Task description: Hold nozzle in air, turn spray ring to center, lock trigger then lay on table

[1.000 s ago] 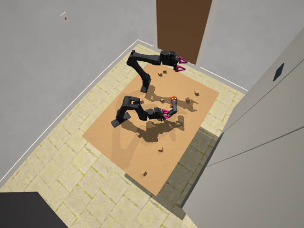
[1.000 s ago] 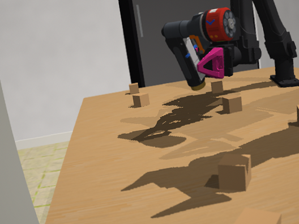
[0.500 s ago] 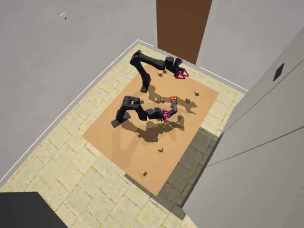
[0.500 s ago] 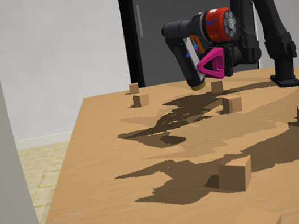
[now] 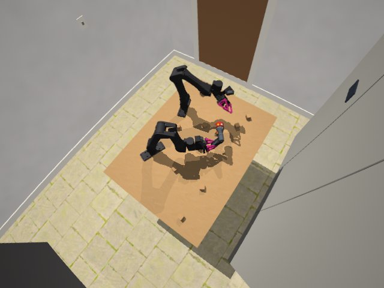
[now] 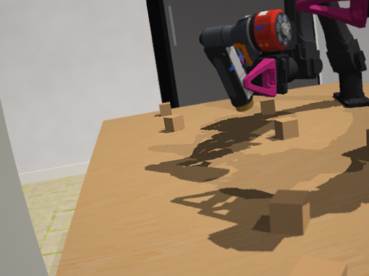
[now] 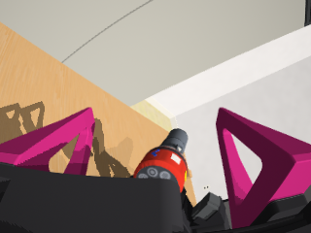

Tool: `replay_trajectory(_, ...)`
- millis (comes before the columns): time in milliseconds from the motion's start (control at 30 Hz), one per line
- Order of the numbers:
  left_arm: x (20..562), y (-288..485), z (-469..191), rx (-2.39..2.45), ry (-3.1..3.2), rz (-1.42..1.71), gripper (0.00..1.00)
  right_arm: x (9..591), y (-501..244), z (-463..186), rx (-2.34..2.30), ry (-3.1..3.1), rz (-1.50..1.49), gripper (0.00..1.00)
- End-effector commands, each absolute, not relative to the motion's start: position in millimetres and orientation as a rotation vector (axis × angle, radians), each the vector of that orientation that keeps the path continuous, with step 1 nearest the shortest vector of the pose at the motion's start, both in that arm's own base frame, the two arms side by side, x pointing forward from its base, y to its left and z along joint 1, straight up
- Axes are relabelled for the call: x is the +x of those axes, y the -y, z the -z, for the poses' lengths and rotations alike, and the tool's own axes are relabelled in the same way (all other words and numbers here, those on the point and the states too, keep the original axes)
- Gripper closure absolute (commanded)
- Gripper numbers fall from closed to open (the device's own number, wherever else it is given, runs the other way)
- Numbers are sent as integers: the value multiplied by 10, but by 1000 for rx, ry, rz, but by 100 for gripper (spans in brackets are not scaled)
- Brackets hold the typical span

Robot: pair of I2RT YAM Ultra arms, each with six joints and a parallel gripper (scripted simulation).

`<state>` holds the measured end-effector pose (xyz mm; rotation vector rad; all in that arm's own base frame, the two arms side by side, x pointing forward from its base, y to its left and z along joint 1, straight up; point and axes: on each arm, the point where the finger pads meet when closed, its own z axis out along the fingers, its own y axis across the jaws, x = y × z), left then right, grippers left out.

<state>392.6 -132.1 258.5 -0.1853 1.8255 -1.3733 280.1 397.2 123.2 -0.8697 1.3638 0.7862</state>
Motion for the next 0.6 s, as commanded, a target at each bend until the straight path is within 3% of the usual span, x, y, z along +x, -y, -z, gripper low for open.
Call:
replay_trajectory(0, 3776, 1515, -2672, -126, -1761, 1599, 13, 2810, -3930, -1565, -821, -1275, -802, 64)
replay_trajectory(333, 3287, 1752, -2163, -195, -1976, 1997, 13, 2810, -3930, -1565, -821, -1275, -802, 64)
replay_trajectory(567, 3187, 1778, -2029, -227, -2027, 2059, 13, 2810, -3930, -1565, -821, -1275, -802, 64)
